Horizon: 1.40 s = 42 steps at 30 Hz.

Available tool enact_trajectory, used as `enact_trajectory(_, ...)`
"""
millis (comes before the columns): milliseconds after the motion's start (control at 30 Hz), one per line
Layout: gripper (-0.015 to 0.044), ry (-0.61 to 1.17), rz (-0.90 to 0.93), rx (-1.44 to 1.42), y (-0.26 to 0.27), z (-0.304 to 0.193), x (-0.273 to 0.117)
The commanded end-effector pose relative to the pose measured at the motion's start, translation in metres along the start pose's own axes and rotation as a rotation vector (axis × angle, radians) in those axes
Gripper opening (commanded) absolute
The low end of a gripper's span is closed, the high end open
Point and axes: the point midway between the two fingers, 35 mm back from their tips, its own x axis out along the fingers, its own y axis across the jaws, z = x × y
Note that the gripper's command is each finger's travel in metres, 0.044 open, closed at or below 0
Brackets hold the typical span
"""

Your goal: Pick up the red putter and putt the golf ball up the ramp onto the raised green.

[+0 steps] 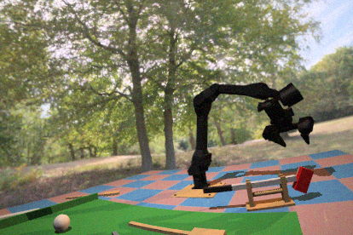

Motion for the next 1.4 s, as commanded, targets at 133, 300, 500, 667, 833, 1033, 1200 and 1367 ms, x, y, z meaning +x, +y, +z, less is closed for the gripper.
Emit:
enact_trajectory(133, 0.0440, 0.137, -0.155, 0.235, -0.015, -0.113, -0.072)
enact_trajectory(300, 0.0440, 0.215, -0.231, 0.388, -0.001, -0.177, -0.114)
enact_trajectory(500, 0.0440, 0.306, -0.300, 0.588, 0.041, -0.247, -0.160)
enact_trajectory(667, 0.0440, 0.360, -0.330, 0.728, 0.081, -0.284, -0.184)
enact_trajectory(833, 0.0440, 0.362, -0.330, 0.732, 0.082, -0.285, -0.185)
enact_trajectory(1033, 0.0440, 0.362, -0.330, 0.732, 0.082, -0.289, -0.181)
enact_trajectory(1200, 0.0440, 0.362, -0.330, 0.732, 0.082, -0.299, -0.167)
enact_trajectory(1367, 0.0440, 0.362, -0.330, 0.732, 0.082, -0.300, -0.165)
